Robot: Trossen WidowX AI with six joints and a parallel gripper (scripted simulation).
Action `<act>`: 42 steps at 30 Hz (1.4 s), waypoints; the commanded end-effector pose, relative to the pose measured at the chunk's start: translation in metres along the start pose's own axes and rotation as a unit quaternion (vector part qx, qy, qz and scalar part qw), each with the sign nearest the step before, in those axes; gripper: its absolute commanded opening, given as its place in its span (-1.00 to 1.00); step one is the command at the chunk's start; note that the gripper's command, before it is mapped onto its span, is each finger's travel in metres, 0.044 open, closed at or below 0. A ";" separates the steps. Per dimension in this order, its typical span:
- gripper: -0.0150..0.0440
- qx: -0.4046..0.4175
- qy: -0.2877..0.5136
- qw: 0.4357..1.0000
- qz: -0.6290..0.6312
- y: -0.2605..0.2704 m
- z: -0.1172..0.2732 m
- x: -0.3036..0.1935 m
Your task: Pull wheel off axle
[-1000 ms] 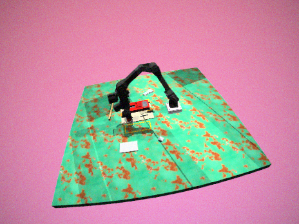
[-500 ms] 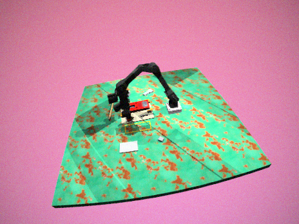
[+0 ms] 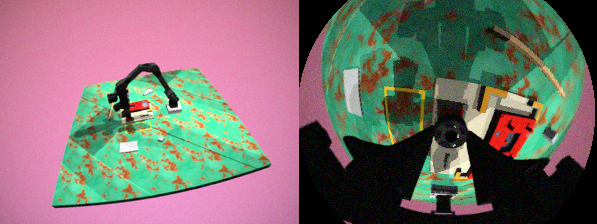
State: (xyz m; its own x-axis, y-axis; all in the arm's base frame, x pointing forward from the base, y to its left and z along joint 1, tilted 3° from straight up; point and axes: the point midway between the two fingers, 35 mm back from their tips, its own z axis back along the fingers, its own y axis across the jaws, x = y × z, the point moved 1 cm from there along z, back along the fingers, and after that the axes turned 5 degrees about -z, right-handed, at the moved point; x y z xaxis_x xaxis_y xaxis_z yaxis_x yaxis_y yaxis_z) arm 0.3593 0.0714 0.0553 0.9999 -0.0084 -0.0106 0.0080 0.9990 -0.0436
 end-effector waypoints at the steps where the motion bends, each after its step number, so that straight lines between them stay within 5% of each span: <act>1: -0.49 0.002 -0.005 1.000 -0.002 0.000 0.008 0.000; 42: -0.49 0.001 -0.006 1.000 -0.003 0.000 0.021 0.000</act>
State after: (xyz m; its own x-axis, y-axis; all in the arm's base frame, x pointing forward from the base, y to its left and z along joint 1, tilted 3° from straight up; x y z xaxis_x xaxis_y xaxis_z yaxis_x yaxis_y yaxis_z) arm 0.3593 0.0723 0.0753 1.0000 -0.0092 0.0020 0.0093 0.9991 -0.0414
